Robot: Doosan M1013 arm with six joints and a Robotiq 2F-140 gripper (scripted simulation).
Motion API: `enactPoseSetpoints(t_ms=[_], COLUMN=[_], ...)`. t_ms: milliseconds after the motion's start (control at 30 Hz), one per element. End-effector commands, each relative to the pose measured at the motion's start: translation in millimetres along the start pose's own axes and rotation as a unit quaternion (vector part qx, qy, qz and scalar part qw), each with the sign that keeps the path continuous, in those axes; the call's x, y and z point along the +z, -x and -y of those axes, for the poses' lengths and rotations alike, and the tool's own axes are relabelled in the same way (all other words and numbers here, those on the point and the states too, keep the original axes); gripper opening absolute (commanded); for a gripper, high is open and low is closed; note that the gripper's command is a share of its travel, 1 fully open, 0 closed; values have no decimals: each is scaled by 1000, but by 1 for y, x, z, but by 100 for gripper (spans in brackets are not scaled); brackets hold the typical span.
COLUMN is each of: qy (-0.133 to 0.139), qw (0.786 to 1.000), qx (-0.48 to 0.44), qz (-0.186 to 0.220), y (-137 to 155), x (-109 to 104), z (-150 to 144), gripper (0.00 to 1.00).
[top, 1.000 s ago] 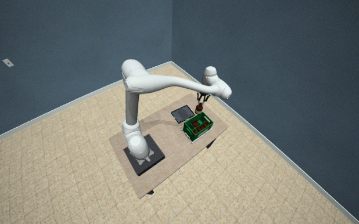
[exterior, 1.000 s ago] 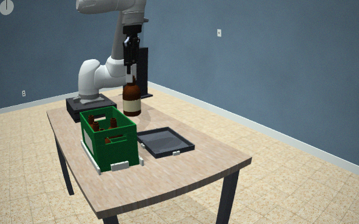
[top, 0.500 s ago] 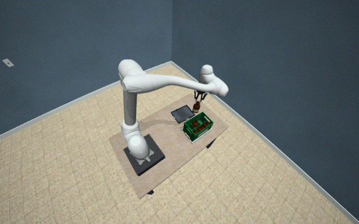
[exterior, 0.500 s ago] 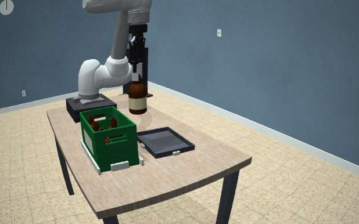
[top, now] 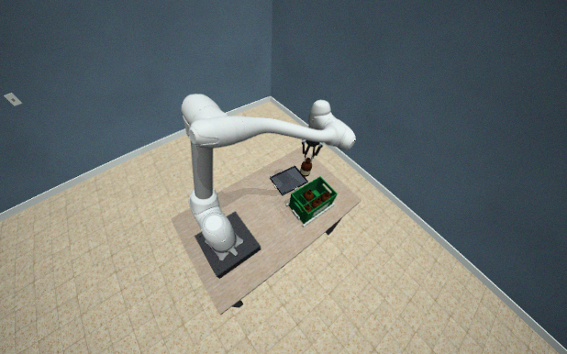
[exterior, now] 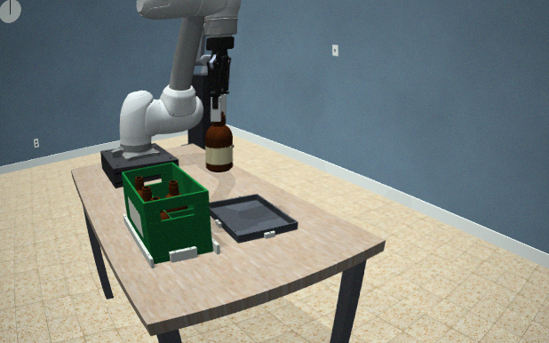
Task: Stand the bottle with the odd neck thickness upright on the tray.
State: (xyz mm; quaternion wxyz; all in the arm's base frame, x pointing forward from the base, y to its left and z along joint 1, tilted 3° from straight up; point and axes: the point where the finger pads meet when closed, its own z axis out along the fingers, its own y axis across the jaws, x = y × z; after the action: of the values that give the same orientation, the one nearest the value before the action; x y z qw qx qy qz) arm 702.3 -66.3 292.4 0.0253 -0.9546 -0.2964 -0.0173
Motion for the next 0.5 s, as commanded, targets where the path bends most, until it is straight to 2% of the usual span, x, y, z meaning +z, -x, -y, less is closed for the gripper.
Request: enactPoseSetpoints(t_ms=[0, 467], qy=[2, 2], qw=[1000, 1000], qx=[2, 2], qz=[2, 2], y=[-2, -15], x=[2, 2], z=[8, 36], gripper=[0, 0])
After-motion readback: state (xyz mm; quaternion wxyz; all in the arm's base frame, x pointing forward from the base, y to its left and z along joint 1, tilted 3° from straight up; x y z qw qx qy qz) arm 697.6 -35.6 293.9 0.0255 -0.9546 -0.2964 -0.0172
